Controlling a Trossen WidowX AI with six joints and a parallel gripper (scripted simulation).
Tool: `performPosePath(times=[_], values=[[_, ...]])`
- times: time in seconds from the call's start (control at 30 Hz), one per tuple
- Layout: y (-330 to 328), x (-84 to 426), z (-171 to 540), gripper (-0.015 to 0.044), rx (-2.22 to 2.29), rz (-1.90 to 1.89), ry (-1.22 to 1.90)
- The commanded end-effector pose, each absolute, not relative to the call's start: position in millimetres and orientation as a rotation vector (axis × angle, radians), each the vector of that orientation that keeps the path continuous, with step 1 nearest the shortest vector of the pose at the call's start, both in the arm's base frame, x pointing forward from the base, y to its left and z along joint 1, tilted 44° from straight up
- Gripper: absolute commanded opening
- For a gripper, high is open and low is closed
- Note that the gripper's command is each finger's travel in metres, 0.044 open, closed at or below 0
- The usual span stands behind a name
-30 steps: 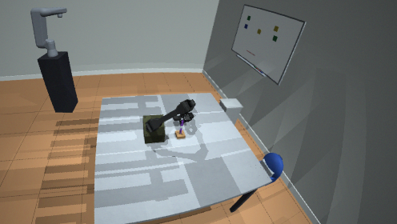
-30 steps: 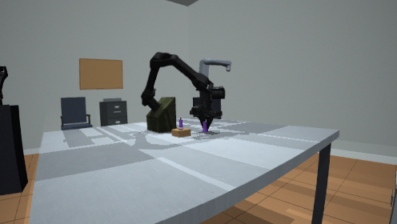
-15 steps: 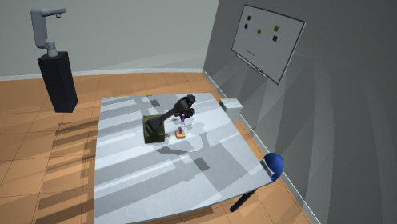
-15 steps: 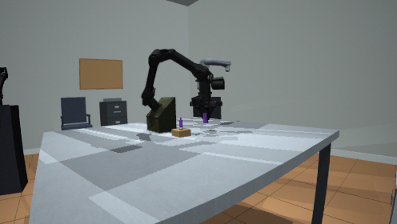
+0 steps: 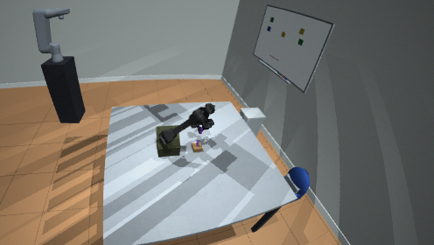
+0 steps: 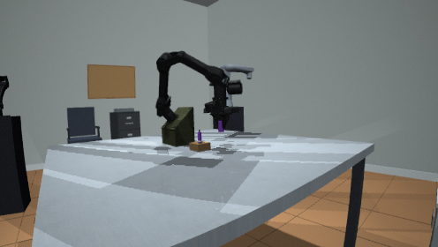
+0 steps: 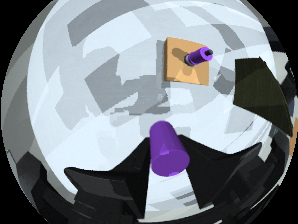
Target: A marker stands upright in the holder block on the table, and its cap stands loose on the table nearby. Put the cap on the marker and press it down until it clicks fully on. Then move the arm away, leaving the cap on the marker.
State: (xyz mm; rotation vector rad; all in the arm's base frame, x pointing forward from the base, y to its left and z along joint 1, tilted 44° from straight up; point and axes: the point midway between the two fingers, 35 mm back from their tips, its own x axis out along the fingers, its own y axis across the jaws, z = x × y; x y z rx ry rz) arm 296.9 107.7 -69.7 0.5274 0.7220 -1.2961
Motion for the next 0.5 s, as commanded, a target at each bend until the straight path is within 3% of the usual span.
performPosePath(times=[0.0, 0.47], values=[[101, 293, -58, 0.0, 0.515, -1.297, 0.725], [83, 281, -24, 0.0, 0.513, -1.298, 0.725]])
